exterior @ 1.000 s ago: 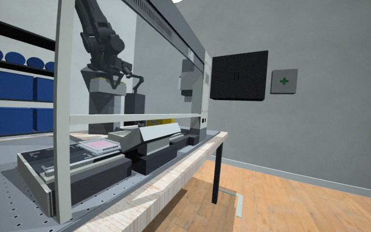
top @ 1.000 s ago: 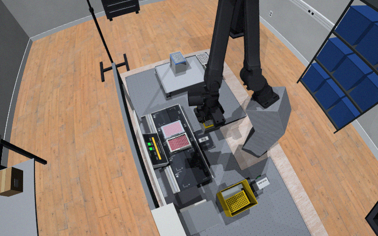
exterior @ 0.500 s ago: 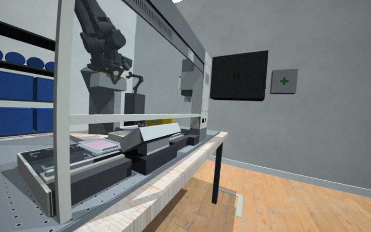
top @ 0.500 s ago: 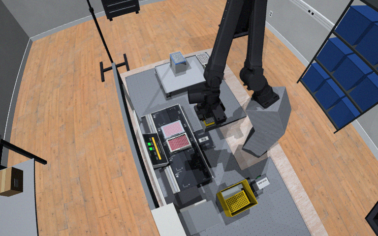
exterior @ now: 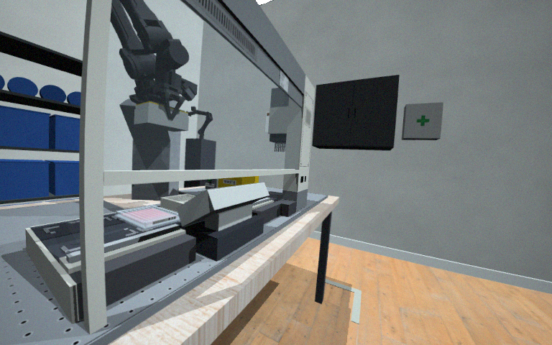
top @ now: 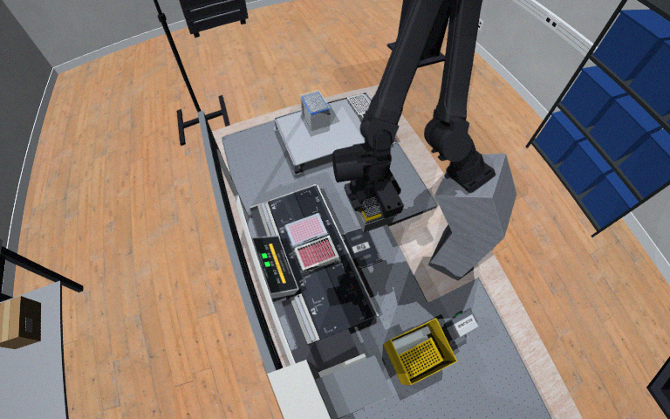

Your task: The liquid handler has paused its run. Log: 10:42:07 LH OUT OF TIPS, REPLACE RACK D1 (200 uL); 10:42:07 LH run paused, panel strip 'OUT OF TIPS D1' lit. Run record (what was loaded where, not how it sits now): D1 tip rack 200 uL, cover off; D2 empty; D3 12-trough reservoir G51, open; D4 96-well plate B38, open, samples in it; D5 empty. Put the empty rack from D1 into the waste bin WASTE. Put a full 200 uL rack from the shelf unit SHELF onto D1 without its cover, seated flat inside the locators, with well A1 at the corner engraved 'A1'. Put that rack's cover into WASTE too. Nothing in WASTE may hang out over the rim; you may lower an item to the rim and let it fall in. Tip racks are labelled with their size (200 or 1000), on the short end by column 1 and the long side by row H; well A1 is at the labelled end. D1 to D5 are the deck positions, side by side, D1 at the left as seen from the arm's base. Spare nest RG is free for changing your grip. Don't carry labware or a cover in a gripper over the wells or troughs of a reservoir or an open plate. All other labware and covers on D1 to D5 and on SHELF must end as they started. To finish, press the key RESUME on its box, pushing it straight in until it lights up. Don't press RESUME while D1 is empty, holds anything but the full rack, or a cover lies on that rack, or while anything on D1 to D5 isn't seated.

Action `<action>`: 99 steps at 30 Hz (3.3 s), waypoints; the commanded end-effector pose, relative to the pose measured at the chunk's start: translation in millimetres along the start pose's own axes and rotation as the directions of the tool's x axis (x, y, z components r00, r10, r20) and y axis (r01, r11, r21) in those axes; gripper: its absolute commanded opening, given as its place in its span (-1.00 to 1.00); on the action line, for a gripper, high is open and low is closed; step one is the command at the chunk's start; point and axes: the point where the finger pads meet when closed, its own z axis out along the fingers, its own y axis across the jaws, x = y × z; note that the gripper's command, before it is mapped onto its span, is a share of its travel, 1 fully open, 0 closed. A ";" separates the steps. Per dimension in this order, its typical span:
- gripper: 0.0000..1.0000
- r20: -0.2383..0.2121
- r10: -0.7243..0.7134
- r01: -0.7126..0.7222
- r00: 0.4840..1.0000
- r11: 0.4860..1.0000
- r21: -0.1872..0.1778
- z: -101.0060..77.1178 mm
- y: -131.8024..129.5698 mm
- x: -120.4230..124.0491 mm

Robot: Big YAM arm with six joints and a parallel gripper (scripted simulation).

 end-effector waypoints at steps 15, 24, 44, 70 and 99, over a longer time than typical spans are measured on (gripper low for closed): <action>-1.00 -0.003 0.053 -0.053 0.999 0.999 0.008 -3.6 -0.4 5.1; -1.00 0.000 0.183 -0.183 0.983 0.983 0.003 -2.8 0.8 2.7; -1.00 0.000 0.518 -0.518 0.856 0.856 0.003 -2.8 0.8 3.0; -1.00 0.002 0.801 -0.801 0.599 0.599 0.004 -2.9 0.6 3.1; -1.00 0.003 0.995 -0.995 0.102 0.102 0.002 -2.9 0.5 3.2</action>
